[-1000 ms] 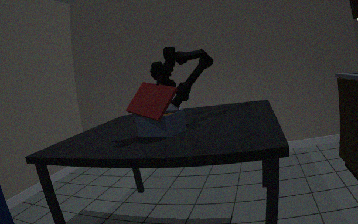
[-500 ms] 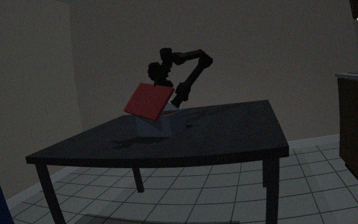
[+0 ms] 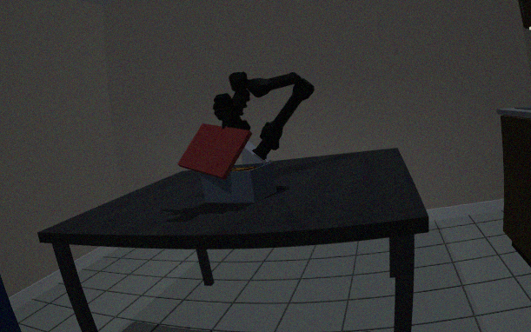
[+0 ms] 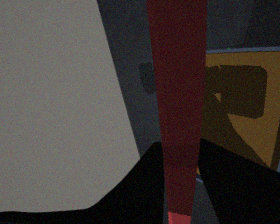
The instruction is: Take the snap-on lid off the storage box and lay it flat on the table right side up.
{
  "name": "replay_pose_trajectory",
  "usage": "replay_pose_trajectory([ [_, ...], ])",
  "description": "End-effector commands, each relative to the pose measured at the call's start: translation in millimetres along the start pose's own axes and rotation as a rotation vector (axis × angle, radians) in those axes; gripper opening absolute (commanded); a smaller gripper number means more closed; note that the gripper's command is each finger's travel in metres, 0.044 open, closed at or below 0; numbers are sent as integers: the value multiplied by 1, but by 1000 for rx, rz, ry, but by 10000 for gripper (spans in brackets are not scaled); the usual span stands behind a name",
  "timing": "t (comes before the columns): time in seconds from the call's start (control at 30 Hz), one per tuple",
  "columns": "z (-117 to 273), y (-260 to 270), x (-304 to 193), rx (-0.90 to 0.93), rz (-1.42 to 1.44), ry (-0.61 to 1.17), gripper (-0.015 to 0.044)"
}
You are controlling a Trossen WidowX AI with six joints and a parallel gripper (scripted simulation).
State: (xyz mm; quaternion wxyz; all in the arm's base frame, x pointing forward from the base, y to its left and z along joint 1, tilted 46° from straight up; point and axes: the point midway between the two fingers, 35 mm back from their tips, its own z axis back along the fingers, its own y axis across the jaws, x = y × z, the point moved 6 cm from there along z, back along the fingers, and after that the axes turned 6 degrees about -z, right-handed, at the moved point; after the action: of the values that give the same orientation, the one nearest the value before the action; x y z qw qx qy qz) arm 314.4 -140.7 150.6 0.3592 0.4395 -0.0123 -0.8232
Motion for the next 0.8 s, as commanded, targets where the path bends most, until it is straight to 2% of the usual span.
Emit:
replay_pose_trajectory([
  [0.0,1,0,12,3,-2,-1,0],
  [0.77,4,3,58,4,-1,-3,0],
])
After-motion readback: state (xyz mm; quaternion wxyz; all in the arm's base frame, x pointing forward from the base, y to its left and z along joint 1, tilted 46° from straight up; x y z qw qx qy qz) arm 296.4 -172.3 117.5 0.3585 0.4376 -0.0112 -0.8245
